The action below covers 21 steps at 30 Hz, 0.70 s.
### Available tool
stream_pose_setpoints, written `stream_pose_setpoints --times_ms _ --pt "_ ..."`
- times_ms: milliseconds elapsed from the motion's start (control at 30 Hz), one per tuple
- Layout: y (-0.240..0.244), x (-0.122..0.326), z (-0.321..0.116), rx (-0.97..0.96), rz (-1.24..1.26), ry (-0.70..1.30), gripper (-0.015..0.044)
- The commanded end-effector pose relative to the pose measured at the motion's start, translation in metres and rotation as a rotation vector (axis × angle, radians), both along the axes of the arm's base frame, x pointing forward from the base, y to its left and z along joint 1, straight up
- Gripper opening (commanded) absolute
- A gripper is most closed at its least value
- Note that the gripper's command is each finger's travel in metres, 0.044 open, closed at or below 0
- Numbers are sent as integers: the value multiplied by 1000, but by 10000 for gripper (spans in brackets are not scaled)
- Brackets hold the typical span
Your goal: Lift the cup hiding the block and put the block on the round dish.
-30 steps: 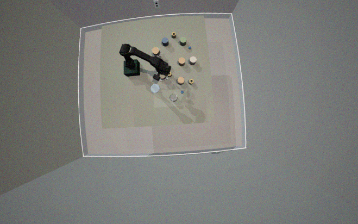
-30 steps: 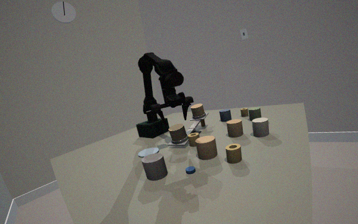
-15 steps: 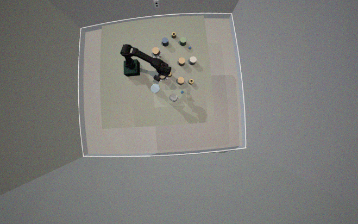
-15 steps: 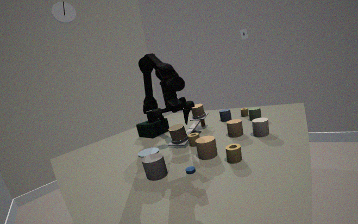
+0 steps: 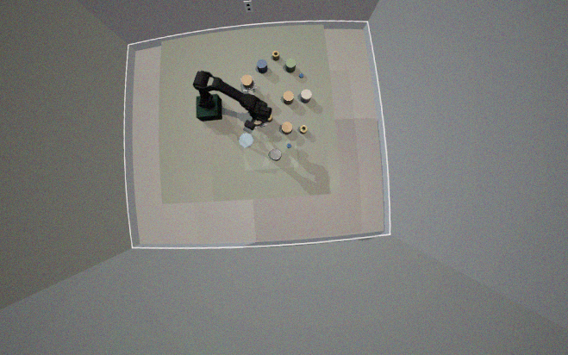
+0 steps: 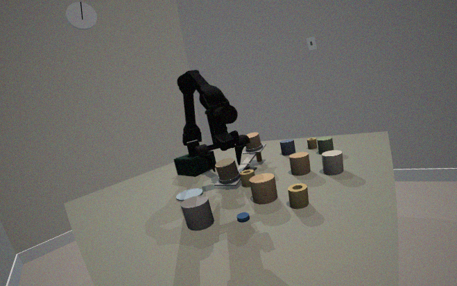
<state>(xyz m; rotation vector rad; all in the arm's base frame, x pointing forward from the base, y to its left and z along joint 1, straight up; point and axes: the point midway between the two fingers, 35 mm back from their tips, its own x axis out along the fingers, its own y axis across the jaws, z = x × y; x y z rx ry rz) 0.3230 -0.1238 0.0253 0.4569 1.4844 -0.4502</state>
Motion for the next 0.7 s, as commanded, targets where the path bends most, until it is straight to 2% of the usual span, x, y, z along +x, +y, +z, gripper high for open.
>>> stream_pose_setpoints --times_ms 0,500,667 --pt "0 0 -4 -2 -5 4 420" --pt "0 0 -4 -2 -5 4 320" --pt "0 0 -2 -2 -5 4 189"
